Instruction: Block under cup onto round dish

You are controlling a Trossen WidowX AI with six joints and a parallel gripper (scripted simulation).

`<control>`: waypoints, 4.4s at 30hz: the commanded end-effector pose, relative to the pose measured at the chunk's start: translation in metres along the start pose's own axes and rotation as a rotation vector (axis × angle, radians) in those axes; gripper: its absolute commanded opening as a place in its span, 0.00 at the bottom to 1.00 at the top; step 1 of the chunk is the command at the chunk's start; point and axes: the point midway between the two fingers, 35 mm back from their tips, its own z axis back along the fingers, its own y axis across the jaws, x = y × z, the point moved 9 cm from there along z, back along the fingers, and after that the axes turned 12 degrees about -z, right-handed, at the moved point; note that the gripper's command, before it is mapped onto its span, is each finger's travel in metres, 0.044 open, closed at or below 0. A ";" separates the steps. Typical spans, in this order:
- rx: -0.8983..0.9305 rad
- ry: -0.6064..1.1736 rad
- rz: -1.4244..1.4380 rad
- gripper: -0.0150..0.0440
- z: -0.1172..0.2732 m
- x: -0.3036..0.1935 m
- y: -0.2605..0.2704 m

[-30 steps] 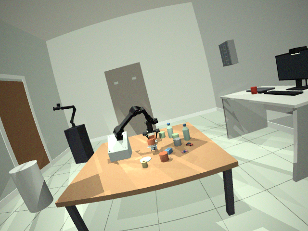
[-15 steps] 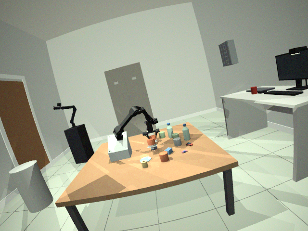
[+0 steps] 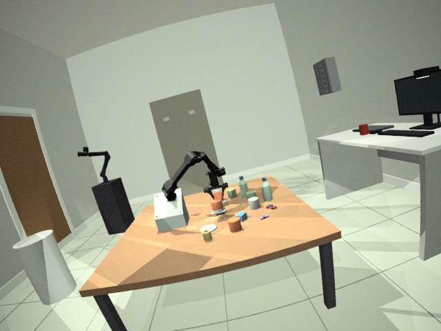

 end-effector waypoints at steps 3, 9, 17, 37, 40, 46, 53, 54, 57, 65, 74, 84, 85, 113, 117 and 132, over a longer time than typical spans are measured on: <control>-0.002 -0.009 -0.008 0.25 0.009 0.001 -0.003; -0.002 -0.010 -0.008 0.25 0.017 0.001 -0.004; -0.002 -0.011 -0.008 0.25 0.027 0.002 -0.004; -0.002 -0.013 -0.008 0.25 0.052 0.002 -0.005; -0.002 -0.013 -0.008 0.25 0.056 0.002 -0.005; -0.001 -0.013 -0.008 0.25 0.063 0.002 -0.005; -0.001 -0.013 -0.008 0.25 0.072 0.002 -0.004; -0.001 -0.013 -0.008 0.25 0.074 0.002 -0.004; -0.001 -0.013 -0.008 0.25 0.078 0.002 -0.004; -0.001 -0.013 -0.008 0.25 0.088 0.001 -0.003; -0.001 -0.012 -0.008 0.25 0.100 0.000 -0.002; 0.000 -0.011 -0.008 0.25 0.113 -0.001 -0.001; 0.000 -0.011 -0.008 0.25 0.114 -0.001 0.000; 0.002 -0.002 0.000 0.25 0.112 -0.001 0.001; 0.002 -0.002 0.000 0.25 0.112 -0.001 0.001; 0.002 -0.002 0.000 0.25 0.112 -0.001 0.001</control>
